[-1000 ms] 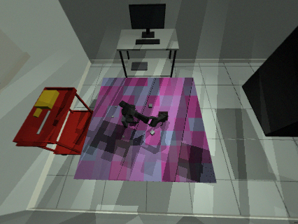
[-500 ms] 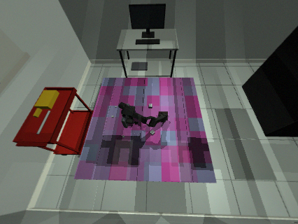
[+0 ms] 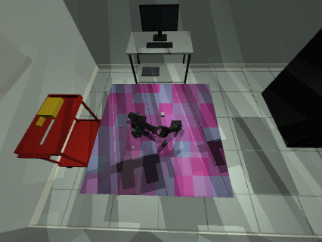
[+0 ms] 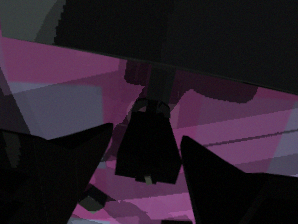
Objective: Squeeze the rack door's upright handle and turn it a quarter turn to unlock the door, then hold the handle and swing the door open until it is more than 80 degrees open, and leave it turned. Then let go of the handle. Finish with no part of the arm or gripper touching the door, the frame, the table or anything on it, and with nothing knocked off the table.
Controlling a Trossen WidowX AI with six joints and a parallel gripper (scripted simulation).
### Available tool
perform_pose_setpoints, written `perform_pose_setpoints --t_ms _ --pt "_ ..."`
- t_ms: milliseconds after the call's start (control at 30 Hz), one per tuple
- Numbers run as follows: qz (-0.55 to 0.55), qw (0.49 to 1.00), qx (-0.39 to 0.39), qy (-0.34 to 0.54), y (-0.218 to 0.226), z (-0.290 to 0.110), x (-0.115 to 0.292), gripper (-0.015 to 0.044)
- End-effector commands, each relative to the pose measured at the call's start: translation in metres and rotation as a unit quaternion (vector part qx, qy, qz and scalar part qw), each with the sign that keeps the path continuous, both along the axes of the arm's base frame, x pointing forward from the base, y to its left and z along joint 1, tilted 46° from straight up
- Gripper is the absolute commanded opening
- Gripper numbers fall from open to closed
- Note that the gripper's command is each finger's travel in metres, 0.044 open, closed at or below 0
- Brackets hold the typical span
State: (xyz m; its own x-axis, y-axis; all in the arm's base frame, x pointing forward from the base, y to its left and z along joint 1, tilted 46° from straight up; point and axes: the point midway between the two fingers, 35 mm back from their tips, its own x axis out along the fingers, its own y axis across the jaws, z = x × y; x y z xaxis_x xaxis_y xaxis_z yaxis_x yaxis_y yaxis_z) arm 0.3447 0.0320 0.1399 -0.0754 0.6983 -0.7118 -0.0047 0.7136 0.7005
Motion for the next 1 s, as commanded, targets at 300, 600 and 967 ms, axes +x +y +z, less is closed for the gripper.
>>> perform_pose_setpoints --t_ms 300,600,967 --pt "0.000 1.000 0.003 0.009 0.0023 -0.0046 -0.0002 0.0077" --pt "0.000 1.000 0.003 0.009 0.0023 -0.0046 -0.0002 0.0017" --pt "0.112 0.988 0.016 -0.103 0.0023 -0.0046 -0.0002 0.0016"
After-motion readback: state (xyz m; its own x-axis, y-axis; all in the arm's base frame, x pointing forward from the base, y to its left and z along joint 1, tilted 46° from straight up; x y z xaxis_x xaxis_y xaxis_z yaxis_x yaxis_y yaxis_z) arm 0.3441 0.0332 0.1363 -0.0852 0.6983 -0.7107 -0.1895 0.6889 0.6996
